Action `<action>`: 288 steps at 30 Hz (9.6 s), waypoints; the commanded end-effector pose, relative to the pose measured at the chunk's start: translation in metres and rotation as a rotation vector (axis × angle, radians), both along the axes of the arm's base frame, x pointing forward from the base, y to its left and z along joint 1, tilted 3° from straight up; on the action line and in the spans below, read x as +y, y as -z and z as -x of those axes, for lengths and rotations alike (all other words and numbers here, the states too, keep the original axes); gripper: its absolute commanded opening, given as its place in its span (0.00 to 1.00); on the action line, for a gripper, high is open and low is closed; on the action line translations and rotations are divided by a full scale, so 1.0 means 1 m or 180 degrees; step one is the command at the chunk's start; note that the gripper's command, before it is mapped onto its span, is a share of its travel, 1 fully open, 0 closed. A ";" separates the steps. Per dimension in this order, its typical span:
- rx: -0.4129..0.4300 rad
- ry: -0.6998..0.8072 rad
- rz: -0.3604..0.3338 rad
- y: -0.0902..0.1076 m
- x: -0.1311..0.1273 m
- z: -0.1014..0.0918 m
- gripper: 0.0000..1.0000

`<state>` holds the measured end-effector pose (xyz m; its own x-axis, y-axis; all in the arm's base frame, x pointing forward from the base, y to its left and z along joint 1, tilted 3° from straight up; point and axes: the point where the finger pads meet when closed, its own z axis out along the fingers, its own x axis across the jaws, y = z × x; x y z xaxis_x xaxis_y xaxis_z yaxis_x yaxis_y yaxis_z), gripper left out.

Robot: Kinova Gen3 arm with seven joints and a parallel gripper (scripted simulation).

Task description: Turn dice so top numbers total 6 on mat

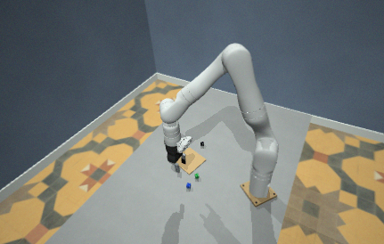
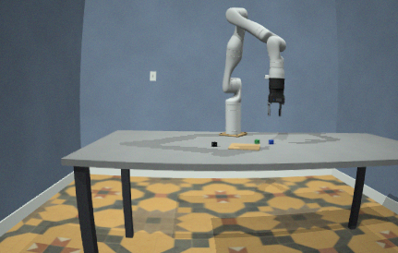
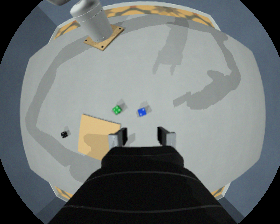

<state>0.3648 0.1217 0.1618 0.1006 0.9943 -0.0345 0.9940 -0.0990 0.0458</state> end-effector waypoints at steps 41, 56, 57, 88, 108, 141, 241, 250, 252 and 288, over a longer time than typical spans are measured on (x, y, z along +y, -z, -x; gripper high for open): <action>-0.0007 0.0904 -0.0044 0.001 -0.068 -0.021 1.00; -0.0017 0.1416 -0.0069 0.001 -0.109 -0.028 1.00; -0.0017 0.1416 -0.0069 0.001 -0.109 -0.028 1.00; -0.0062 0.2507 -0.0118 0.001 -0.198 -0.029 1.00; -0.0093 0.2977 -0.0137 0.001 -0.237 -0.024 1.00; -0.0140 0.3563 -0.0156 -0.001 -0.285 -0.012 1.00; -0.0151 0.3679 -0.0159 0.076 -0.299 -0.013 0.70; -0.0151 0.3679 -0.0159 0.087 -0.299 -0.014 0.70; -0.0151 0.3679 -0.0159 0.090 -0.299 -0.014 0.70; -0.0151 0.3679 -0.0159 0.104 -0.300 -0.015 0.70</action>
<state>0.3790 -0.1778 0.0576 0.9508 0.3084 0.0290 0.3068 -0.9505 0.0499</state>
